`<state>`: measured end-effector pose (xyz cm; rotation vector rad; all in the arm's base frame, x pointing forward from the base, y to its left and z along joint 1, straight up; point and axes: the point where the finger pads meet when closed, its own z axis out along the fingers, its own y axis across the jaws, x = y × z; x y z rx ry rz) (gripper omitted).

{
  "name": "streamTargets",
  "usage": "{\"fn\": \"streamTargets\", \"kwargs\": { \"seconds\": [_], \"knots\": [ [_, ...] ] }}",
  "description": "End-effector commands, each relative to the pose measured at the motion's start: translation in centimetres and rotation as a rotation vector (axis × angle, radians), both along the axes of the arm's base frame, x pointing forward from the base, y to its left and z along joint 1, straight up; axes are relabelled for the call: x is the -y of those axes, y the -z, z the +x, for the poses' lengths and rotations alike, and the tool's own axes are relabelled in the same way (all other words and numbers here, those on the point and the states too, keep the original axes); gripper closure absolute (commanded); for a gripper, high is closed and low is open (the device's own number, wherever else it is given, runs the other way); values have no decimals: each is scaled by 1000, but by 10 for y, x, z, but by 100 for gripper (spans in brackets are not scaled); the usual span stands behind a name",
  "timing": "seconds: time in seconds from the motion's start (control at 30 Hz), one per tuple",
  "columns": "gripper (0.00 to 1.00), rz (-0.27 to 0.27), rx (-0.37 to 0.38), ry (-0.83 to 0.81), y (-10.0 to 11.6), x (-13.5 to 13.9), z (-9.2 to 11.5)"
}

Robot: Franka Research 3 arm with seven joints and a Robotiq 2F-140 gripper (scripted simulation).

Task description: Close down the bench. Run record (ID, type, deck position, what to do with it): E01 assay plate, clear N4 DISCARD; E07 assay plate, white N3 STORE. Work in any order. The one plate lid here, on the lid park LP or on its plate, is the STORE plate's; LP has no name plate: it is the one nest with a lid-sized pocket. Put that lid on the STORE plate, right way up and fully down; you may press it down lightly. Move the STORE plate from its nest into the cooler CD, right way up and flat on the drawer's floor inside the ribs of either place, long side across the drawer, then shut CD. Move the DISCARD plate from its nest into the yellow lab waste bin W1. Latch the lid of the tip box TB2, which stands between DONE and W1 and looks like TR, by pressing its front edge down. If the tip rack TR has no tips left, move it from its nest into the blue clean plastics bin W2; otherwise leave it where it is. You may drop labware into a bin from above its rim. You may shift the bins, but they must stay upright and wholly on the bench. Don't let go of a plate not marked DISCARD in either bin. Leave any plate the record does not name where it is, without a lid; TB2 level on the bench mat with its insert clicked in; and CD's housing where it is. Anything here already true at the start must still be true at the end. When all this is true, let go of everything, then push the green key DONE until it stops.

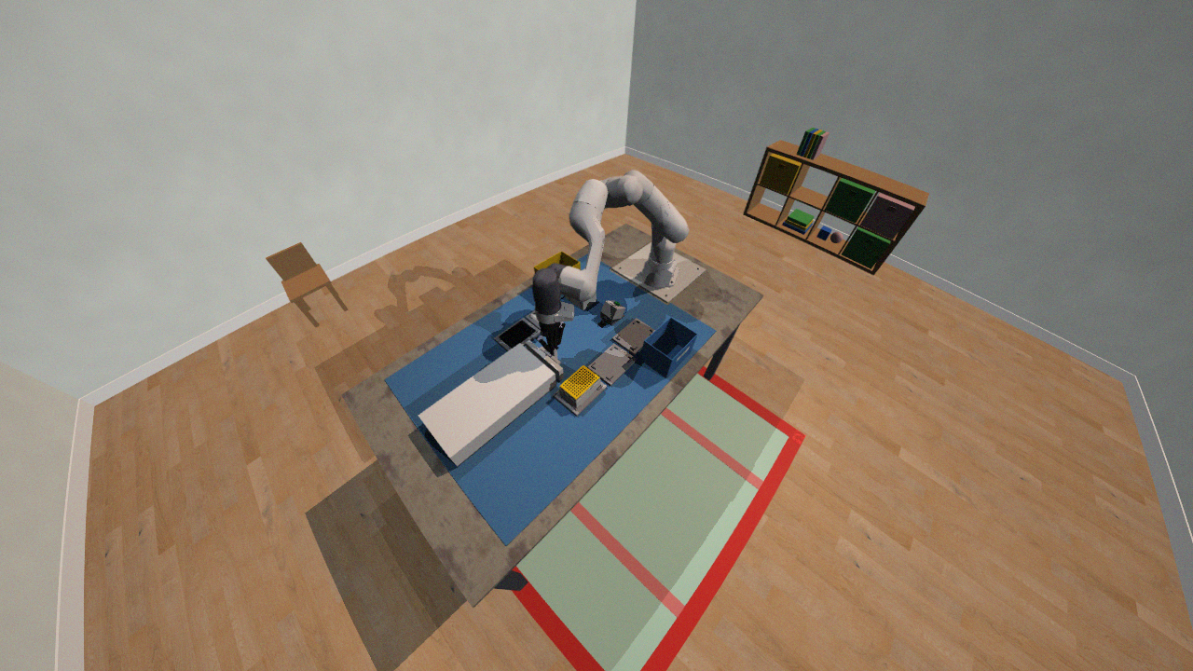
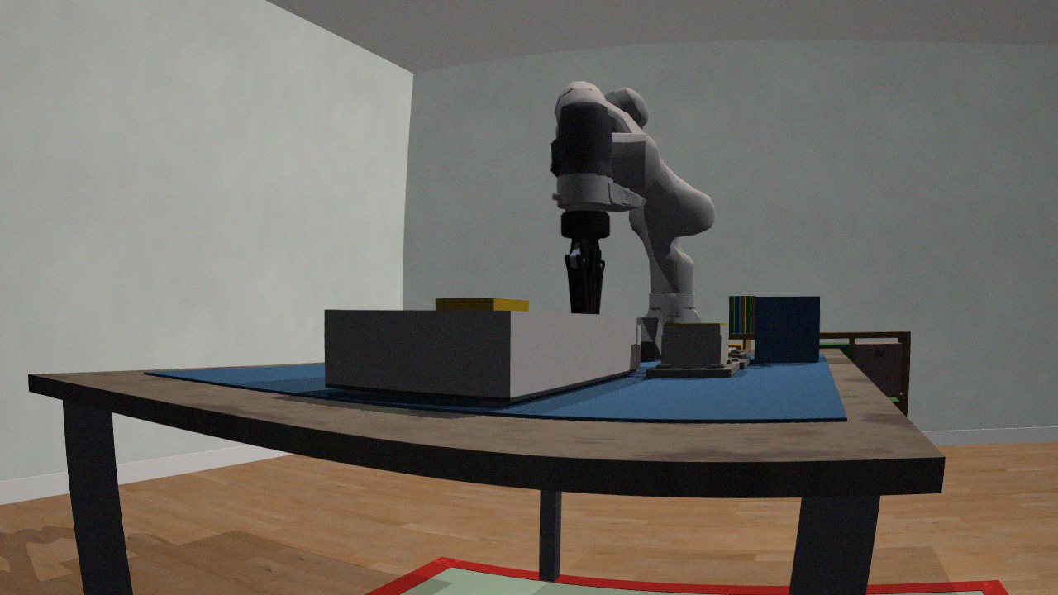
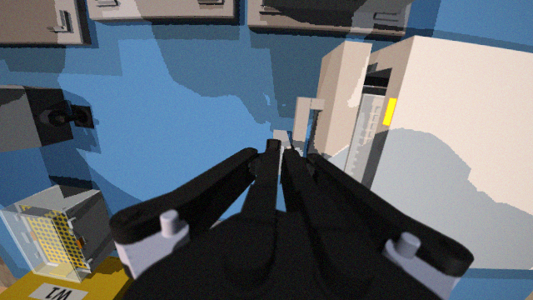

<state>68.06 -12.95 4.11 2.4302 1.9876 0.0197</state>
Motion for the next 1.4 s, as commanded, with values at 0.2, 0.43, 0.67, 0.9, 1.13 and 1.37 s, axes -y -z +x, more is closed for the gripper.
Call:
{"fn": "streamTargets", "kwargs": {
  "seconds": [0.2, 0.43, 0.67, 0.9, 1.13, 1.37],
  "knots": [
    [100, -3, -3, -10, 1, 2, 8],
    [100, -3, -3, -10, 1, 4, 17],
    [100, -3, -3, -10, 1, 5, 23],
    [100, -3, -3, -10, 1, 5, 23],
    [100, -3, -3, -10, 1, 5, 23],
    [100, -3, -3, -10, 1, 5, 23]
  ]
}}
